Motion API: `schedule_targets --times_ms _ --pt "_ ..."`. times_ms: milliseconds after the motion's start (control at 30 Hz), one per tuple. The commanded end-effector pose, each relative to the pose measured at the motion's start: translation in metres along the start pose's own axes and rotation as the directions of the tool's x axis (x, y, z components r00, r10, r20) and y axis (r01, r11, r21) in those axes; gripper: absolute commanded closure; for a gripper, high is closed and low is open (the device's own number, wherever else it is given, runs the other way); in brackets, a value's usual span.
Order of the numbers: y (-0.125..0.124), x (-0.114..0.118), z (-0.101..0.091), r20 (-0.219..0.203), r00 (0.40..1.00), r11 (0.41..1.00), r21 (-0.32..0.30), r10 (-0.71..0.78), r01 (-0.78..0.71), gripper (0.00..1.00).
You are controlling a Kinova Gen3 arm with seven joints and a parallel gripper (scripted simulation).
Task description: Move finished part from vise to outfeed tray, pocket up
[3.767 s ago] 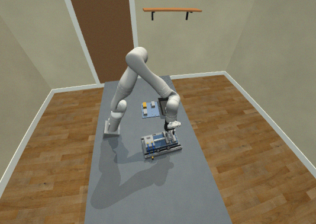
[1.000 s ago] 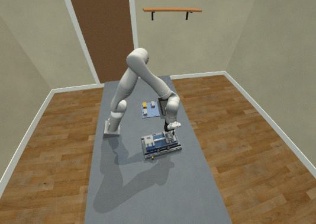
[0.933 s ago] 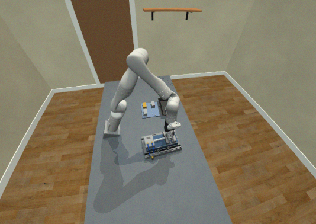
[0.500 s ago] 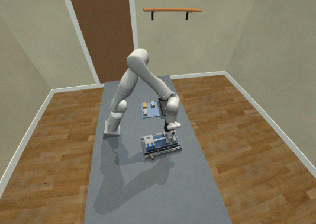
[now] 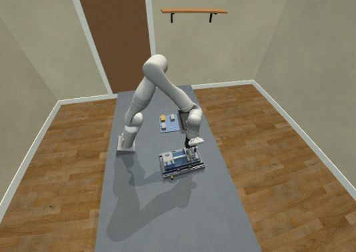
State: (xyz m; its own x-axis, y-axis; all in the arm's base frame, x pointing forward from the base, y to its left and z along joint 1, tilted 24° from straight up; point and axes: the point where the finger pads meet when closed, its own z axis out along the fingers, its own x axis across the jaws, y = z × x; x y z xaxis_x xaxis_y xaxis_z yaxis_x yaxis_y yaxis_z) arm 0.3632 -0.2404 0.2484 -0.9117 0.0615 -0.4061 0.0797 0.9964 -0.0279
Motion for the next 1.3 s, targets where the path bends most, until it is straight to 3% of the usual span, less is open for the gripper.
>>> schedule_targets --times_ms 0,833,867,1267 --pt "-0.0003 -0.0003 -0.0004 0.001 1.000 1.000 0.001 0.000 0.000 0.00" --pt "-0.0003 -0.0003 -0.0004 0.001 1.000 1.000 0.001 0.000 0.000 0.00" --pt "-0.0003 -0.0003 -0.0004 0.001 1.000 1.000 0.001 0.000 0.000 1.00" --pt "-0.0003 -0.0003 -0.0004 0.001 1.000 1.000 0.001 0.000 0.000 1.00"
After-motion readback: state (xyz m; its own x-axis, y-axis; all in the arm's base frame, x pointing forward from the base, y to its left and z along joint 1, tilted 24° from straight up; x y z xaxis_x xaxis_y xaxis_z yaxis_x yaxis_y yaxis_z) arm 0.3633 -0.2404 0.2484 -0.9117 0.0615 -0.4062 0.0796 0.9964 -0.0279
